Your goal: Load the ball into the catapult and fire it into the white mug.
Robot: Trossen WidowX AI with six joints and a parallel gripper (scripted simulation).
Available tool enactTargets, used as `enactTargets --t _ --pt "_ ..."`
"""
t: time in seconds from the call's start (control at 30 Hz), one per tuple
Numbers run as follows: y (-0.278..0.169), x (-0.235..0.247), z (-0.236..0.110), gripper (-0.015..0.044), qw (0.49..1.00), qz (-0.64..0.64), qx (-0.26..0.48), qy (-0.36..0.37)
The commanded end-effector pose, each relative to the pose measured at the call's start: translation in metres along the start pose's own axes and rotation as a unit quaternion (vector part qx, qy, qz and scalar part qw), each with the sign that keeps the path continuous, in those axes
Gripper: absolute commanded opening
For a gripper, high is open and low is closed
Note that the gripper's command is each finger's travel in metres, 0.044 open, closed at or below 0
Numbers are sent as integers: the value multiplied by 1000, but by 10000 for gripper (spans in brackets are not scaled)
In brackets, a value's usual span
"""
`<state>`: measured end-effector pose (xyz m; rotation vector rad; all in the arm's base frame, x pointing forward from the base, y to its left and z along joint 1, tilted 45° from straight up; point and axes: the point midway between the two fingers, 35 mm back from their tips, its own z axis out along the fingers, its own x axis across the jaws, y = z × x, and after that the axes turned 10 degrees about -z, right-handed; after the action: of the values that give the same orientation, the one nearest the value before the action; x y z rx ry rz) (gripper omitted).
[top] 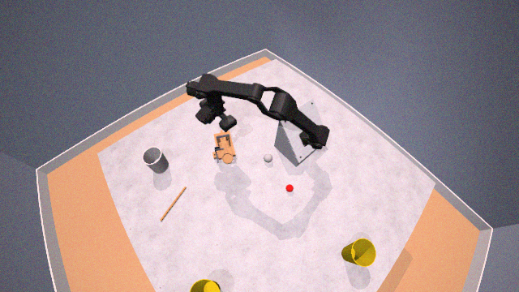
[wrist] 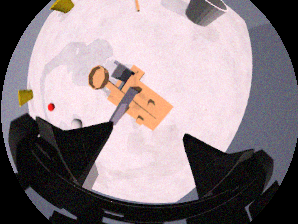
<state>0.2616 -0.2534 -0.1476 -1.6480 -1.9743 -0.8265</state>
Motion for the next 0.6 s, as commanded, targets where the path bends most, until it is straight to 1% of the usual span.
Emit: enactTargets --t 0.0,0.27,0.57 --pt "0 1 -1 440 997 79 0 0" --pt "0 1 -2 440 976 216 -1 0" --pt "-1 1 -3 440 931 365 -1 0"
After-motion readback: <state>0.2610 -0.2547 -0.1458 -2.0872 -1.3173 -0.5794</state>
